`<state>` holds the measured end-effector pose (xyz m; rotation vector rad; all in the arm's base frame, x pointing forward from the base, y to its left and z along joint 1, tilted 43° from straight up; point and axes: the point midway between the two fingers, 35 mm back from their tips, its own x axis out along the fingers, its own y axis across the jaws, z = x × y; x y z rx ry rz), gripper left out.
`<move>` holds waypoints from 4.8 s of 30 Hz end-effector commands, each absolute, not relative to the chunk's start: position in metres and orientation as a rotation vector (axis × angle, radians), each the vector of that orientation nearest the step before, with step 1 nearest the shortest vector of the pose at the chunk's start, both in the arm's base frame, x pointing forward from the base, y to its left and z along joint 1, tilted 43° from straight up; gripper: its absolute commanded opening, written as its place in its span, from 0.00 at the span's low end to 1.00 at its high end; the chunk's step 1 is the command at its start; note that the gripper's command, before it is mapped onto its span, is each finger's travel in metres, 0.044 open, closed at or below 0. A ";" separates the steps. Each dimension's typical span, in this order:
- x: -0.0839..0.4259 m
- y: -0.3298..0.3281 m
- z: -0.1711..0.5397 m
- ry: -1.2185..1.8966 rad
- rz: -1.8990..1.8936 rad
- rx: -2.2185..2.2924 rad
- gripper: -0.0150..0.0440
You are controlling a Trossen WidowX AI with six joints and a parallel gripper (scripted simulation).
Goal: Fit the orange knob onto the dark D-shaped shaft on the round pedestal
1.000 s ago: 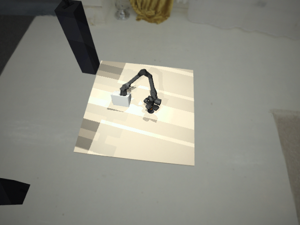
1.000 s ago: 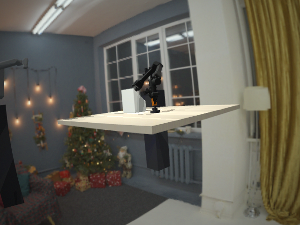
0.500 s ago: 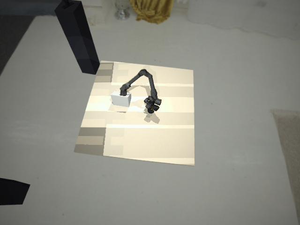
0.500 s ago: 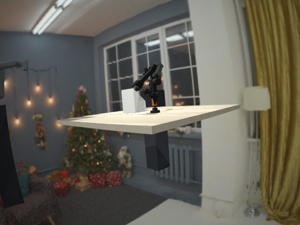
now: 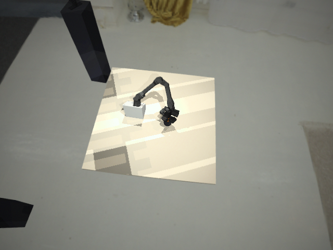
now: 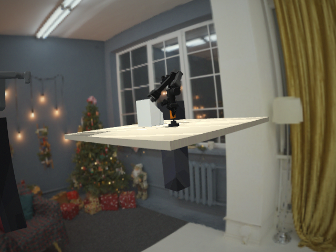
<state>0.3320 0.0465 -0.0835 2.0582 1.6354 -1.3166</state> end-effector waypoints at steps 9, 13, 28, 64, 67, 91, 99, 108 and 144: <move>0.334 0.045 -0.084 1.632 -1.319 2.060 0.25; 0.334 0.047 -0.085 1.632 -1.319 2.061 0.25; 0.331 0.048 -0.085 1.632 -1.320 2.061 0.25; 0.335 0.048 -0.085 1.552 -1.550 2.174 0.25; 0.335 0.048 -0.085 1.553 -1.550 2.174 0.25; 0.330 0.044 -0.081 1.526 -1.615 2.203 0.25; 0.333 0.046 -0.084 1.449 -1.786 2.276 0.25; 0.335 0.047 -0.084 1.449 -1.786 2.276 0.25; 0.333 0.050 -0.087 1.478 -1.726 2.252 0.25</move>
